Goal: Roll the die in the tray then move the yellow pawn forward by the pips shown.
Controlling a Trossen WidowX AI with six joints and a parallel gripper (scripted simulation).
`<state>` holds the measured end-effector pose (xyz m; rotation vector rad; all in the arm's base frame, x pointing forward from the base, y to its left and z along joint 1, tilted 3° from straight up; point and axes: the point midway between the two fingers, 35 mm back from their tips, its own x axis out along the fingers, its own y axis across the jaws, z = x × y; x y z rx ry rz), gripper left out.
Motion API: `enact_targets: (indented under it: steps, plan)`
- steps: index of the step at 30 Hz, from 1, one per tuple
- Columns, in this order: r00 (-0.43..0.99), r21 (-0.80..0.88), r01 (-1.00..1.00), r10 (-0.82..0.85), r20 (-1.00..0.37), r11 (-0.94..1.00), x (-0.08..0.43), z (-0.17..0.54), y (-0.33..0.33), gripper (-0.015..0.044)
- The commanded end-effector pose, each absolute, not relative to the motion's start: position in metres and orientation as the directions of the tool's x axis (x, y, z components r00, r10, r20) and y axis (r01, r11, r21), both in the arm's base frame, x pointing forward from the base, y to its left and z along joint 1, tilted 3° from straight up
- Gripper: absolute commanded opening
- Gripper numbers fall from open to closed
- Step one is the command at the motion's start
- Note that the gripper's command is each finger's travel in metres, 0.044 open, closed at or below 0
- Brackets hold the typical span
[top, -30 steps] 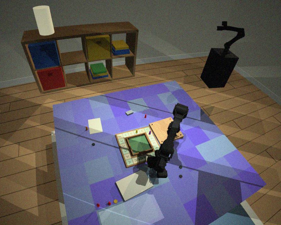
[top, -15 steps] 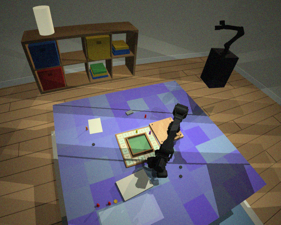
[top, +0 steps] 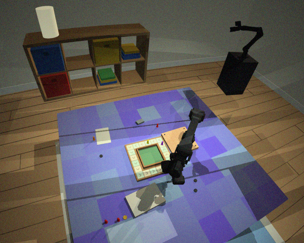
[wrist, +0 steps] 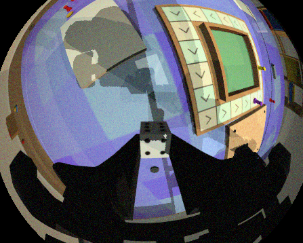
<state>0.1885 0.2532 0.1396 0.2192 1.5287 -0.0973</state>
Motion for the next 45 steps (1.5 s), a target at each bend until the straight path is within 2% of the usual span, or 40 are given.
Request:
enact_targets:
  steps: [1, 11, 28, 45]
  plan:
    - [0.045, 0.081, 0.196, 0.074, -0.996, 0.977, 0.184, 0.166, 0.245, 0.0]
    - [0.047, 0.077, 0.164, 0.07, -0.996, 0.983, 0.2, 0.165, 0.227, 0.0]
    - [0.05, 0.062, 0.022, 0.06, -0.997, 0.998, 0.249, 0.146, 0.156, 0.0]
    - [0.052, 0.048, -0.124, 0.055, -0.997, 0.991, 0.273, 0.127, 0.076, 0.0]
